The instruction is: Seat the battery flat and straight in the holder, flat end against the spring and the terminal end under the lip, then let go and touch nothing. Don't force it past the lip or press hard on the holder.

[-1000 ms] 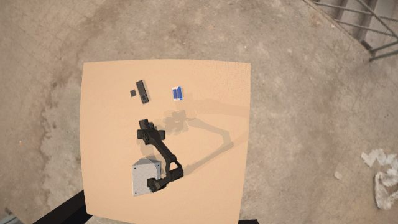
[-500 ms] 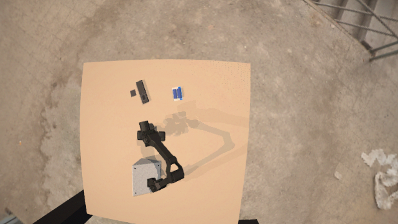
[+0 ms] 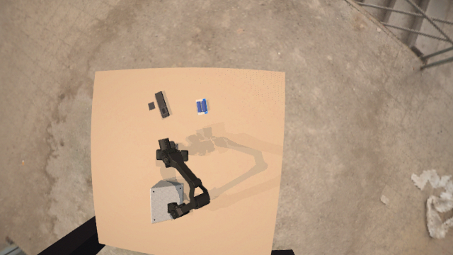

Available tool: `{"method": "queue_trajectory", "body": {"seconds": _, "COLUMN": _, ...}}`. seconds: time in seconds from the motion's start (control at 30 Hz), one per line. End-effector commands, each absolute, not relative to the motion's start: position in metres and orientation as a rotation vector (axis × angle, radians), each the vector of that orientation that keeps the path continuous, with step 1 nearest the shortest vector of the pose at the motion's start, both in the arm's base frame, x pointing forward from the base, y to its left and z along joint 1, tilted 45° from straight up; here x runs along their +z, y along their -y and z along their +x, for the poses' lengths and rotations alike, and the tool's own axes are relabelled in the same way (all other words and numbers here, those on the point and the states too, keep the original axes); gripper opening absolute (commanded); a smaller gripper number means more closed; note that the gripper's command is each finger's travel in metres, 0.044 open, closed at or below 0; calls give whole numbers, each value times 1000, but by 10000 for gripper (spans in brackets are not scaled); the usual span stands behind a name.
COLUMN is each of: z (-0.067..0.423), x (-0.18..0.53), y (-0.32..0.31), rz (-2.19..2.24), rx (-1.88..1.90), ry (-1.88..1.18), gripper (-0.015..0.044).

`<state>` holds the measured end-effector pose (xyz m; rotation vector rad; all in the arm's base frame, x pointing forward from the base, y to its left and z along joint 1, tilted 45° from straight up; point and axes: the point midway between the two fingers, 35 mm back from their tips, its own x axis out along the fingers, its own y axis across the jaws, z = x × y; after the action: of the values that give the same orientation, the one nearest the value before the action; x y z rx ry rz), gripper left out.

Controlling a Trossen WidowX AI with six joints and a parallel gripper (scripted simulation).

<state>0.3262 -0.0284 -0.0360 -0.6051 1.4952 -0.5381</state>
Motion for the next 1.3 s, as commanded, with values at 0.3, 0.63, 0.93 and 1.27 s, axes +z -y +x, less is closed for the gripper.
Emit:
{"method": "queue_trajectory", "body": {"seconds": 0.3, "z": 326, "x": -33, "y": 26, "rz": -606, "rx": -537, "ry": -1497, "gripper": 183}}
{"method": "queue_trajectory", "body": {"seconds": 0.63, "z": 326, "x": -25, "y": 18, "rz": -604, "rx": -538, "ry": -1495, "gripper": 183}}
{"method": "queue_trajectory", "body": {"seconds": 0.93, "z": 325, "x": 12, "y": -22, "rz": -606, "rx": -529, "ry": -1497, "gripper": 419}}
{"method": "queue_trajectory", "body": {"seconds": 1.27, "z": 320, "x": 25, "y": -36, "rz": -602, "rx": -535, "ry": -1497, "gripper": 440}}
